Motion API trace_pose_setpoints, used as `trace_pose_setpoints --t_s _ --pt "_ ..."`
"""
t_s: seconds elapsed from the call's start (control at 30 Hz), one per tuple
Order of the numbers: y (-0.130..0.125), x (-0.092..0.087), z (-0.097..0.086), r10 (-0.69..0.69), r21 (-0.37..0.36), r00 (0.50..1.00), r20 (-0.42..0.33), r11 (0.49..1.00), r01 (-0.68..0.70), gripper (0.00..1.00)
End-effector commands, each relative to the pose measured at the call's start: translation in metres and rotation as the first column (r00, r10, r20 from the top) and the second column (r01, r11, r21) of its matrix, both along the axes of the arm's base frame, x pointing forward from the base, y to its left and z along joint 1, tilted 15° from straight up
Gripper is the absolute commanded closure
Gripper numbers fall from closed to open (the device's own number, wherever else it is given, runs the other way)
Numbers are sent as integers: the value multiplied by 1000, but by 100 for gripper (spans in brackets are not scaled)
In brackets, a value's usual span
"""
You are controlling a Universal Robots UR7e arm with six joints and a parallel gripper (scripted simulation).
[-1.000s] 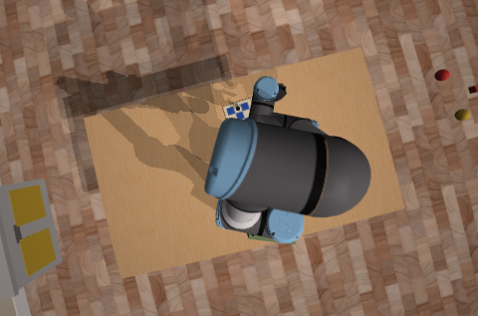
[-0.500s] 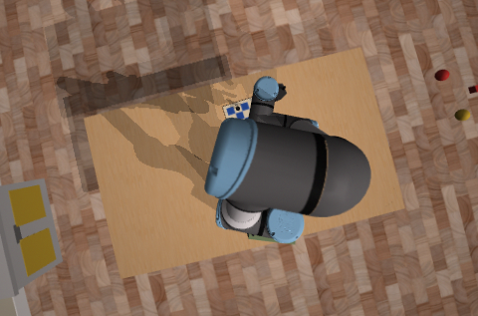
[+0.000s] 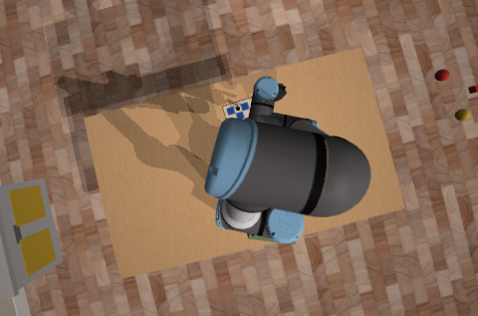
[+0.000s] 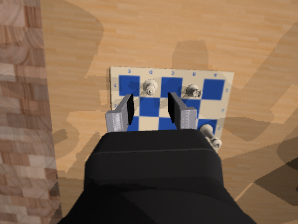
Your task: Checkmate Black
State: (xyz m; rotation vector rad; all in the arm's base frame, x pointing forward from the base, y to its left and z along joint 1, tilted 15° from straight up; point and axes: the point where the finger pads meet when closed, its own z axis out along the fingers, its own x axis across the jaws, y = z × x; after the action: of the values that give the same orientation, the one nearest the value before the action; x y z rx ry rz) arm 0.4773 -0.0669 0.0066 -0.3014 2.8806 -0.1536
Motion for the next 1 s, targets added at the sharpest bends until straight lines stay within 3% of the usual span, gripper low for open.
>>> trace_pose_setpoints --t_s 0.0,0.97 --pt "0 0 0 0 0 1000 1 1000 0 21" --pt "-1 3 -10 1 0 1000 1 1000 -1 21"
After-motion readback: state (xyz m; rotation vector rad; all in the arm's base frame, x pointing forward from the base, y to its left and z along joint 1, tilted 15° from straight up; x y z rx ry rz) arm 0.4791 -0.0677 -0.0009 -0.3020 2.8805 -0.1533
